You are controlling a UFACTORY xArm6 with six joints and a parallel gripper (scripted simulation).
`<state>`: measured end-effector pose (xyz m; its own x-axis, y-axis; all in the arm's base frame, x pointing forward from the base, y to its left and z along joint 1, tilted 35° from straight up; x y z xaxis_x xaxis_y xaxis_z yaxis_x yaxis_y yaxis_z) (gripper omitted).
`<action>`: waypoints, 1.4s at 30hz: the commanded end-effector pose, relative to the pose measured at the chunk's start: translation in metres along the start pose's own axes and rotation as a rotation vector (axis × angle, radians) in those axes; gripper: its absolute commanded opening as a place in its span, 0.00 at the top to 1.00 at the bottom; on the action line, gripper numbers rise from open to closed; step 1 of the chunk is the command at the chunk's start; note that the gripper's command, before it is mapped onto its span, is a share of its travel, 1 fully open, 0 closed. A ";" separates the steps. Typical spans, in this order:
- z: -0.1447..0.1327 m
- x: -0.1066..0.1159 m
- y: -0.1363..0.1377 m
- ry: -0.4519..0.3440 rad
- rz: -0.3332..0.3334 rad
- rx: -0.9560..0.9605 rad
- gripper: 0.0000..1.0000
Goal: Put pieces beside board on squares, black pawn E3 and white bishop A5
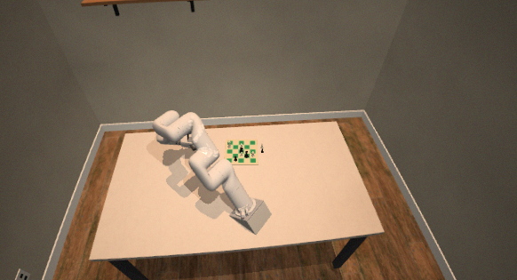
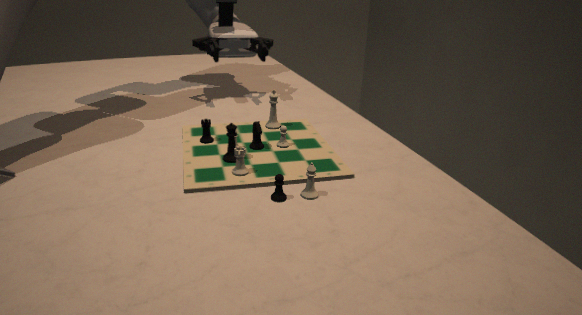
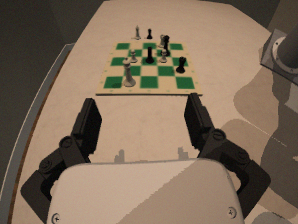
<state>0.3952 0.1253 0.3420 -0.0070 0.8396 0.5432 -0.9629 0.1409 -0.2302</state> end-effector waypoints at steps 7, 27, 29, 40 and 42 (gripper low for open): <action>0.001 0.001 0.000 -0.002 0.001 -0.003 0.00; 0.001 0.001 0.000 -0.002 0.001 -0.003 0.00; 0.002 0.001 0.000 -0.003 0.000 -0.003 0.00; 0.042 0.007 0.006 -0.006 -0.002 -0.004 0.00; 0.056 0.010 0.009 -0.006 -0.002 -0.004 0.00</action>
Point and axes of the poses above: the point where the finger pads meet when closed, its own x axis back along the fingers, its own y axis across the jaws, z = x × y, the point moved 5 cm from there along x, back along the fingers, and after that the axes turned 9 degrees about x, right-handed, at the moved point
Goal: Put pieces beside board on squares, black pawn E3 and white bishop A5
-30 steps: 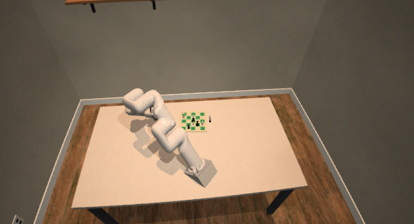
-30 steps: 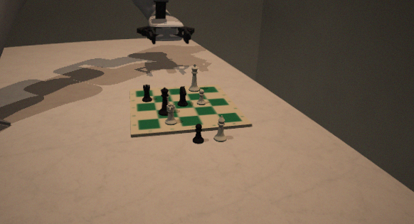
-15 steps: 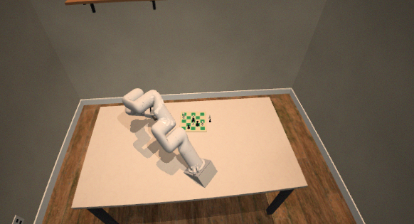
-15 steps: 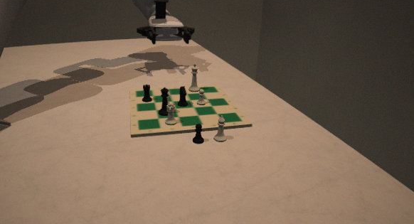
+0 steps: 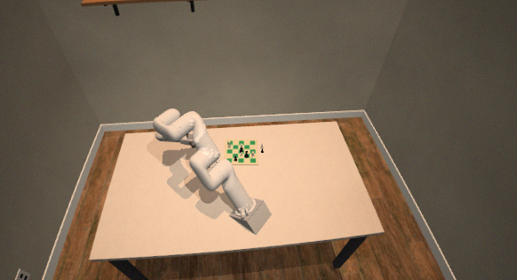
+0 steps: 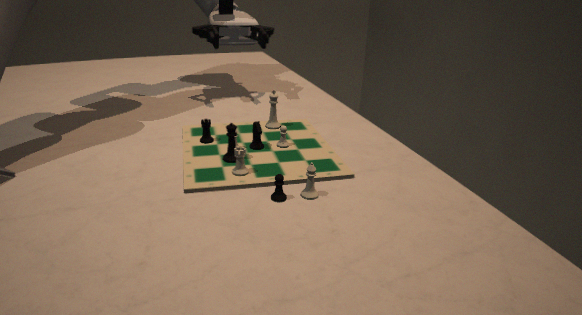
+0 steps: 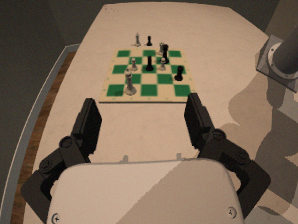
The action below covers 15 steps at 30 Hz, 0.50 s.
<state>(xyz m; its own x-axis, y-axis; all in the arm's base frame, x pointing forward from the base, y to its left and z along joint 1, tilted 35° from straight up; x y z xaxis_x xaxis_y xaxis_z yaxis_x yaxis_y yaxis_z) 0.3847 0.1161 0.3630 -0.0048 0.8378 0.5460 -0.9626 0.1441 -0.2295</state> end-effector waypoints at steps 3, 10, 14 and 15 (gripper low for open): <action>0.049 0.009 0.008 -0.003 0.002 -0.003 0.00; 0.063 0.011 0.010 -0.003 0.002 -0.003 0.00; 0.064 0.011 0.010 -0.003 0.002 -0.003 0.00; 0.060 0.010 0.009 -0.004 0.001 -0.004 0.00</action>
Point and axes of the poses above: the point where the finger pads meet when closed, its own x axis back along the fingers, its own y axis across the jaws, z = x × y, the point moved 5 cm from there along x, back along the fingers, and after that the axes turned 9 degrees about x, right-handed, at the moved point
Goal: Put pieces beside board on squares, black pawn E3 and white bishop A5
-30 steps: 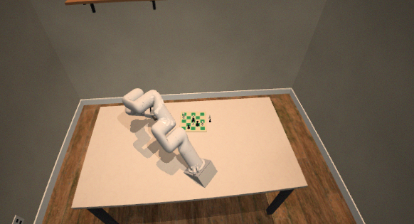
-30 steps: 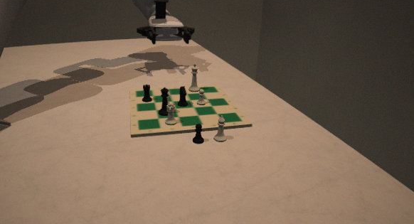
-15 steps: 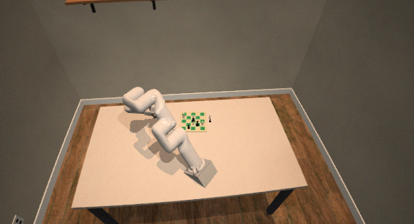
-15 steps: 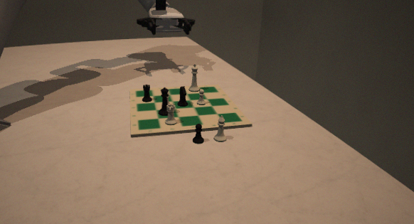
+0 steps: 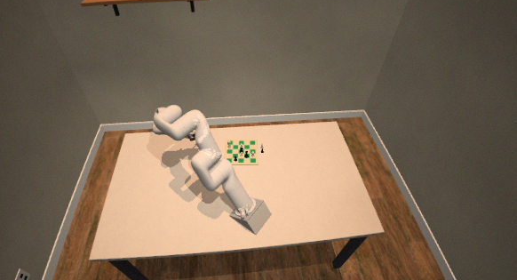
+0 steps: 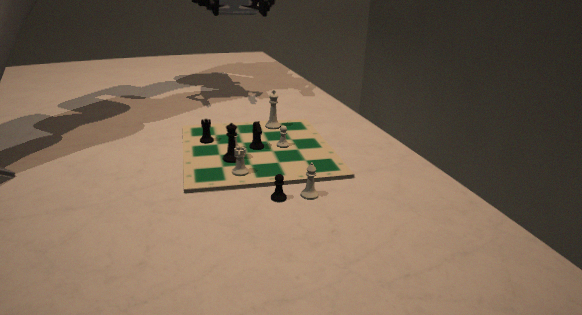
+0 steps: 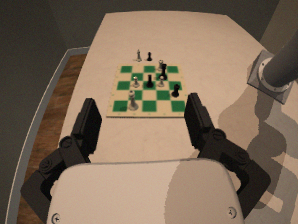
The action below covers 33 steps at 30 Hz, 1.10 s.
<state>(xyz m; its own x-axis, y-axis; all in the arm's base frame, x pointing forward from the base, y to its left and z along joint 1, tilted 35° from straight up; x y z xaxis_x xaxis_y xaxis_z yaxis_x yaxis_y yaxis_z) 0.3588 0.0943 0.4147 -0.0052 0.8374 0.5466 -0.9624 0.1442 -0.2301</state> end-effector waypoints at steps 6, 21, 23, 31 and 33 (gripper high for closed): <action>0.005 -0.020 -0.002 -0.070 -0.056 -0.081 0.00; 0.026 -0.122 -0.002 -0.393 -0.322 -0.449 0.00; 0.026 -0.122 -0.002 -0.393 -0.322 -0.449 0.00; 0.037 -0.172 0.000 -0.546 -0.445 -0.632 0.00; 0.040 -0.190 0.001 -0.597 -0.487 -0.692 0.00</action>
Point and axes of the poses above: the point where the finger pads meet when closed, its own x axis back along the fingers, its own y axis across the jaws, z = x × y, the point moved 5 cm from there along x, back along the fingers, and after that the axes turned 9 degrees about x, right-handed, at the moved point
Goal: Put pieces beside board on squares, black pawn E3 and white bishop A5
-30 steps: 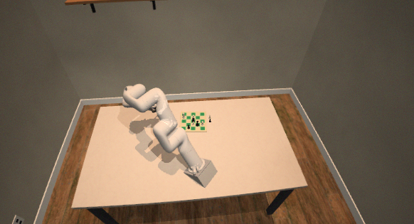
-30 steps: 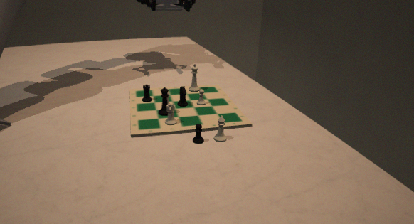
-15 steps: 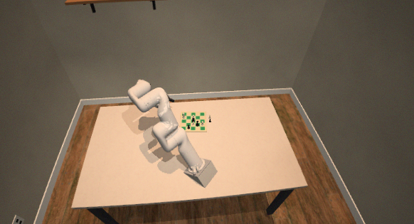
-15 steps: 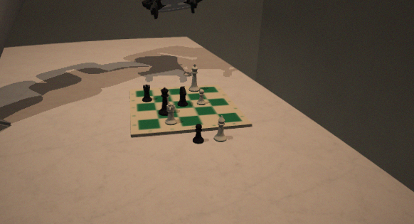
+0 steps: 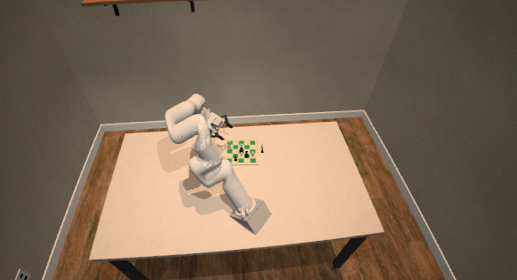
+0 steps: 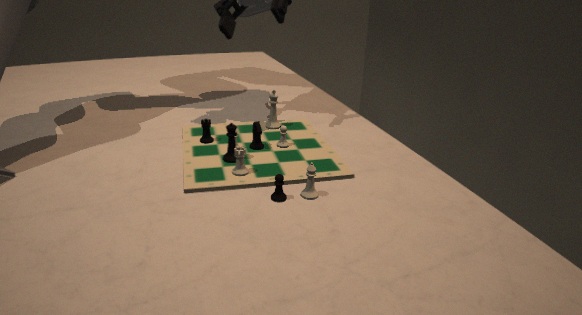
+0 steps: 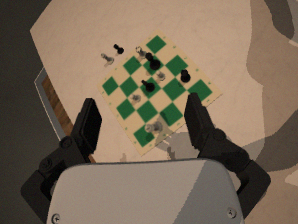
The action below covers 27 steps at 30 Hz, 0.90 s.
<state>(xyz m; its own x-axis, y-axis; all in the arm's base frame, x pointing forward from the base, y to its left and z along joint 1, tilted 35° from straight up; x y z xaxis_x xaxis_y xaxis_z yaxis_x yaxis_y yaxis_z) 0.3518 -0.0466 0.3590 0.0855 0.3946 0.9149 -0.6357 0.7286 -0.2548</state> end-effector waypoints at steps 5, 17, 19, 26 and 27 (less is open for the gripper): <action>0.029 -0.044 -0.030 -0.198 -0.144 -0.184 0.00; 0.063 -0.102 -0.062 -0.403 -0.323 -0.420 0.00; 0.063 -0.102 -0.062 -0.403 -0.323 -0.420 0.00; 0.085 -0.140 -0.079 -0.533 -0.434 -0.570 0.00; 0.085 -0.140 -0.079 -0.533 -0.434 -0.570 0.00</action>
<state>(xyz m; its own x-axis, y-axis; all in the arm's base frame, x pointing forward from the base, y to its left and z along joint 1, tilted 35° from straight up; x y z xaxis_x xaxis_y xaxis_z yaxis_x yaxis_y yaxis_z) 0.3289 -0.1837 0.2921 -0.1578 -0.0930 0.9831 -0.1952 0.9788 0.0612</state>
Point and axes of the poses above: the point where the finger pads meet when closed, its own x axis back along the fingers, its own y axis across the jaws, z = x × y, the point moved 5 cm from there along x, back along the fingers, and after that the axes turned 9 degrees about x, right-handed, at the moved point
